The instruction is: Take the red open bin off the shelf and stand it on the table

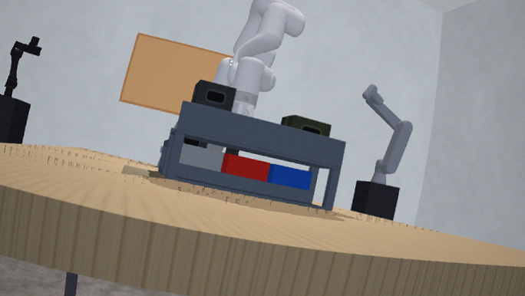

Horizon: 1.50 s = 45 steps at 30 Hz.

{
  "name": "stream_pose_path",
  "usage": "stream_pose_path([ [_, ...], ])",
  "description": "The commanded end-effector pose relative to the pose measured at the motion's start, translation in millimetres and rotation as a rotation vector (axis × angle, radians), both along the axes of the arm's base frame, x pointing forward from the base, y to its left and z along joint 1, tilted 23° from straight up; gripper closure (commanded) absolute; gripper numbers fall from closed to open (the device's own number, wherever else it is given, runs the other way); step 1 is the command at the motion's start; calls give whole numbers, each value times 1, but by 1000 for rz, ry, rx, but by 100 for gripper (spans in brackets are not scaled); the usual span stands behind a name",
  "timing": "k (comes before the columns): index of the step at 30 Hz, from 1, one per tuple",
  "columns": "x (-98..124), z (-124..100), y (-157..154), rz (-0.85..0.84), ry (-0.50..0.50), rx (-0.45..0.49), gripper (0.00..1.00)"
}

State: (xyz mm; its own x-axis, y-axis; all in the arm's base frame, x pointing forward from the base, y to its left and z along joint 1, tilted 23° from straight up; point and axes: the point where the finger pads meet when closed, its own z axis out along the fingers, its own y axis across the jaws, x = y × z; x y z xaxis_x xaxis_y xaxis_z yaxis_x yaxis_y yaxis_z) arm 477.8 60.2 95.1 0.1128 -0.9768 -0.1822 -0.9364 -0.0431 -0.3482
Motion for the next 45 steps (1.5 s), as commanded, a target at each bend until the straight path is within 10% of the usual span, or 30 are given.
stream_pose_path([
  [1,1,1,0,0,-3,0,100],
  [45,-2,11,-2,0,-3,0,100],
])
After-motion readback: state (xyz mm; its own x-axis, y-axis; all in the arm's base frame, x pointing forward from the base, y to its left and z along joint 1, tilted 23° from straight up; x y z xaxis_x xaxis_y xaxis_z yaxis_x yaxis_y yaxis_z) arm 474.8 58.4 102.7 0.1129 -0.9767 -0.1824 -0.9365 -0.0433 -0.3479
